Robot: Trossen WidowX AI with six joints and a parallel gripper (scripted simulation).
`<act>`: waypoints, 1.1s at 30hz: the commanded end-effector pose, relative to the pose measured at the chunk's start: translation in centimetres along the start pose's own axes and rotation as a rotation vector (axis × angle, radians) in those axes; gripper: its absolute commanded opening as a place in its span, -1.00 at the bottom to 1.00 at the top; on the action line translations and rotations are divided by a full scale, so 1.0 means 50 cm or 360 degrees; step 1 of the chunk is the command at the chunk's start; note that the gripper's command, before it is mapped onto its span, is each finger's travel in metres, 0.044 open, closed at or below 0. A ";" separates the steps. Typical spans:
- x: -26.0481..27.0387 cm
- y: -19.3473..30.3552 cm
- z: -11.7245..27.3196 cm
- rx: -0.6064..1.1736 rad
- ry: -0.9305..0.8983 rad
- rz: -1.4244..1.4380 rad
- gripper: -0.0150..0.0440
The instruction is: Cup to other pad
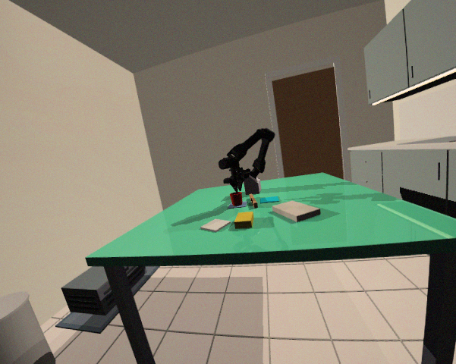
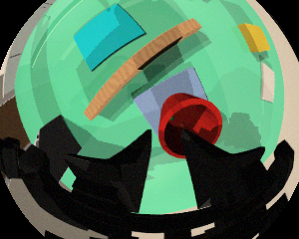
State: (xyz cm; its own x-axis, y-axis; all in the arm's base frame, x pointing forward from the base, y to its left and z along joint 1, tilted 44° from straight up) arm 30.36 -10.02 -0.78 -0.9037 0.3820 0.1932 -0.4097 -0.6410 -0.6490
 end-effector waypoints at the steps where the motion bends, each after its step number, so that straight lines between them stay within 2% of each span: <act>1: 0.002 0.002 -0.018 -0.0006 -0.0016 -0.0013 0.01; 28: 0.007 0.002 -0.085 -0.0011 -0.0018 -0.0013 0.01; 31: 0.006 0.000 -0.081 -0.0006 -0.0012 -0.0003 -0.26; 33: 0.006 0.000 -0.081 -0.0006 -0.0012 -0.0003 -0.30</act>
State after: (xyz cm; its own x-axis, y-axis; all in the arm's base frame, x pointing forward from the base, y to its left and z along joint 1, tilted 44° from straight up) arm 30.56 -7.20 -3.74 -0.9038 0.3780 0.2005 -0.4111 -0.6375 -0.6516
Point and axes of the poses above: the point midway between the two fingers, 35 mm back from their tips, its own z axis back along the fingers, its own x axis across the jaws, y = z × x, the point moved 4 cm from there along z, back along the fingers, and after that the axes turned 5 degrees about z, right-handed, at the moved point
